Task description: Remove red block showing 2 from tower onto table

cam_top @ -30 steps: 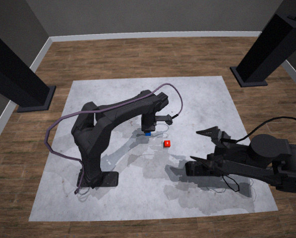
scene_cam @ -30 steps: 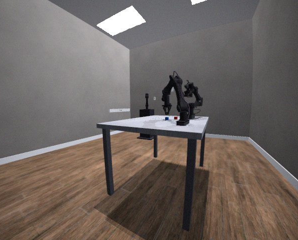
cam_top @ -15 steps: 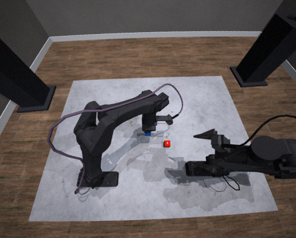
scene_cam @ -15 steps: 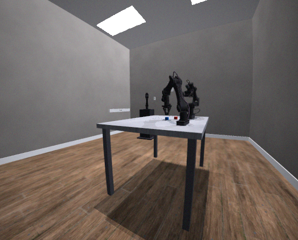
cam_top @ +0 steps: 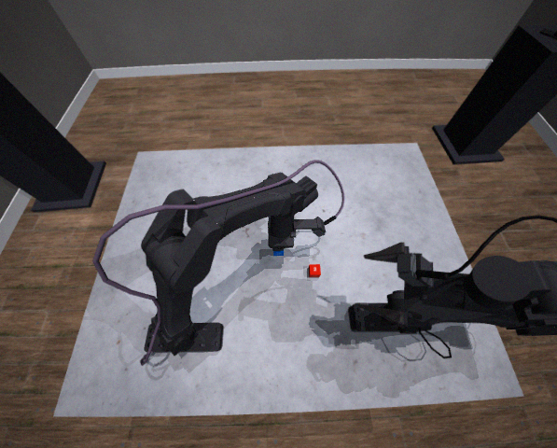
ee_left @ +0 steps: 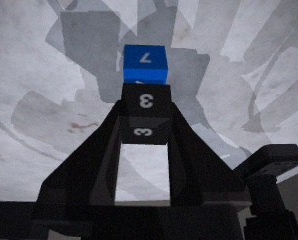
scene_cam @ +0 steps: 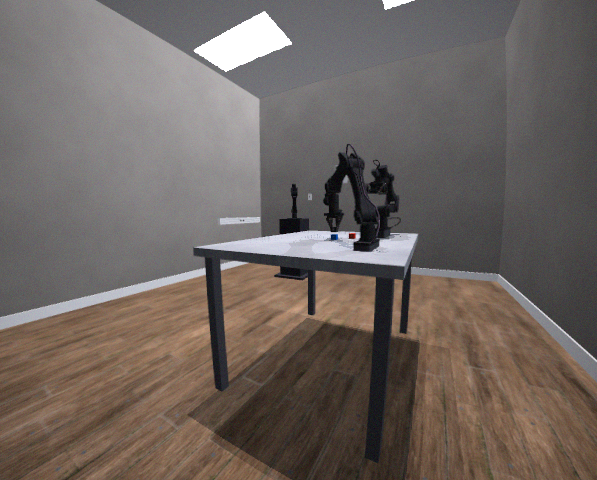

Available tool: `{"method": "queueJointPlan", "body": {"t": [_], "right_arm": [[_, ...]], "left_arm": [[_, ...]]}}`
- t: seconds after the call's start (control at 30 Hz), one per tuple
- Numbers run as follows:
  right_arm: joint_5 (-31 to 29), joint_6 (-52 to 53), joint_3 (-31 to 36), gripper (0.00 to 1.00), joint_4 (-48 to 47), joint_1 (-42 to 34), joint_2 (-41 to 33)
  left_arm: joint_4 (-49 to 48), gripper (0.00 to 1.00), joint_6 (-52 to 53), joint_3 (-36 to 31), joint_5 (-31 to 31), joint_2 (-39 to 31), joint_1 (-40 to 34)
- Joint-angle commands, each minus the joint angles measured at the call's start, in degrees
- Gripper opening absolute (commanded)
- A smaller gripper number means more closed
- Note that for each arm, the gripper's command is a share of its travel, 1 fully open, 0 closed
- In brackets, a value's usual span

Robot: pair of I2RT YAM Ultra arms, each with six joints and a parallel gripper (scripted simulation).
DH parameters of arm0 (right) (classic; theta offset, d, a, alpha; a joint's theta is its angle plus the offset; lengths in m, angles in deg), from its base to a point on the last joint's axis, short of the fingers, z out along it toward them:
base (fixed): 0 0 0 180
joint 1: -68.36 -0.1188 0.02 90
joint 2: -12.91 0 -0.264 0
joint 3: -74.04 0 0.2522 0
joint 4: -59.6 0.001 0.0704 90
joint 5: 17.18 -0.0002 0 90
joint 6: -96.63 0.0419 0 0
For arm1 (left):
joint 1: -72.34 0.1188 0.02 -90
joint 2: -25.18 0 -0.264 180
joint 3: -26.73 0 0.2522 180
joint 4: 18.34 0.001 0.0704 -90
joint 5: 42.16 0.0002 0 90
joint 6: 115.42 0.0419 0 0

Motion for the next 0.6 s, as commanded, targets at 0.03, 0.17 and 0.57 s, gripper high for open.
{"method": "queueJointPlan", "body": {"t": [0.03, 0.17, 0.57], "right_arm": [[-0.44, 0.68, -2.04, 1.00, 1.22, -0.63, -0.93], [-0.44, 0.68, -2.04, 1.00, 1.22, -0.64, -0.93], [-0.13, 0.30, -1.47, 1.00, 0.55, -0.38, -0.38]], "left_arm": [[-1.68, 0.27, -0.09, -0.15, 0.07, -0.96, -0.60], [-2.20, 0.27, 0.01, -1.20, 0.05, -1.09, -0.21], [-3.43, 0.27, 0.16, -2.17, 0.04, -0.64, -0.17]]}}
